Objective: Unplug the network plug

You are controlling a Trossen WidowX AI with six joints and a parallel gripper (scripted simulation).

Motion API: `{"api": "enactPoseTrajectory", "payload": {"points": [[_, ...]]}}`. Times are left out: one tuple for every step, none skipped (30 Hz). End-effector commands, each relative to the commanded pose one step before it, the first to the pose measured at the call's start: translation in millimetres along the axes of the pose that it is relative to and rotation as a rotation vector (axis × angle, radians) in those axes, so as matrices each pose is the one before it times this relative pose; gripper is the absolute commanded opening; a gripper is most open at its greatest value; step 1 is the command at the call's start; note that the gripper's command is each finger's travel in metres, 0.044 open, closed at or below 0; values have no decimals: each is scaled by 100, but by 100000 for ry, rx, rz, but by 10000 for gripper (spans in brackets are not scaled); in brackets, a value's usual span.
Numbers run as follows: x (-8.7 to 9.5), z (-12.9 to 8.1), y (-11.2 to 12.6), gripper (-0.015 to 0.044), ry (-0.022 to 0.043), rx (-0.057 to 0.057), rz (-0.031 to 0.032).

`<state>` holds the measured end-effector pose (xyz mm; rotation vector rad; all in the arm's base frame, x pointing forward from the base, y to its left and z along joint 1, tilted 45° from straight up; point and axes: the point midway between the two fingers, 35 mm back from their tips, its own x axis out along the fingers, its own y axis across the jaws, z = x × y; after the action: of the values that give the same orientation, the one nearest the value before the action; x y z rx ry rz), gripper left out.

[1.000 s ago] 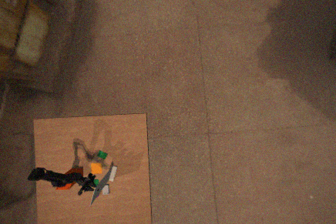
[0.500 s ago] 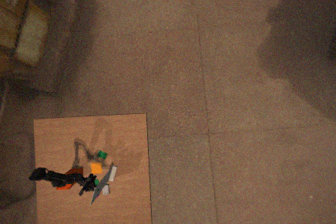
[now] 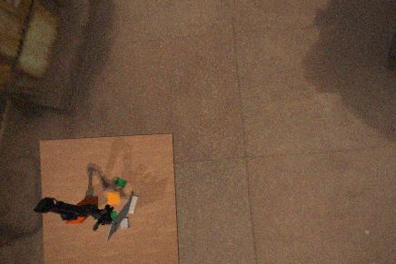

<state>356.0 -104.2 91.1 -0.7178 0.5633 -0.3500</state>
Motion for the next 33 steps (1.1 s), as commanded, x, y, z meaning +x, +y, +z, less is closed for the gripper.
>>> {"api": "enactPoseTrajectory", "payload": {"points": [[79,238,-52,0,-669,-398,101],[0,0,0,0,0,0,0],[0,0,0,0,0,0,0],[-9,-5,0,0,0,0,0],[-27,-14,0,0,1,-1,1],[-33,-18,0,0,2,-1,1],[-48,-26,0,0,2,-1,2],[-50,-27,0,0,2,-1,2],[-51,-28,0,0,3,-1,2],[-52,-26,0,0,2,-1,2],[-52,-26,0,0,3,-1,2],[-49,-21,0,0,2,-1,2],[-49,-21,0,0,2,-1,2],[-48,-19,0,0,2,-1,2],[-48,-19,1,0,2,-1,2],[-49,-19,1,0,2,-1,2],[-49,-19,1,0,2,-1,2],[-51,-19,1,0,2,-1,2],[-51,-19,1,0,2,-1,2],[-49,-17,1,0,2,-1,2],[-49,-17,1,0,2,-1,2],[-48,-16,1,0,2,-1,2],[-48,-16,1,0,2,-1,2],[-47,-15,1,0,2,0,2],[-48,-15,1,0,2,0,2],[-47,-14,0,0,2,0,2],[-48,-15,1,0,2,0,2],[-48,-14,0,0,2,0,2],[-48,-14,1,0,2,0,2],[-48,-14,0,0,2,0,2],[-48,-14,1,0,2,0,2],[-48,-14,0,0,2,0,2],[-48,-14,0,0,2,0,2]]}}
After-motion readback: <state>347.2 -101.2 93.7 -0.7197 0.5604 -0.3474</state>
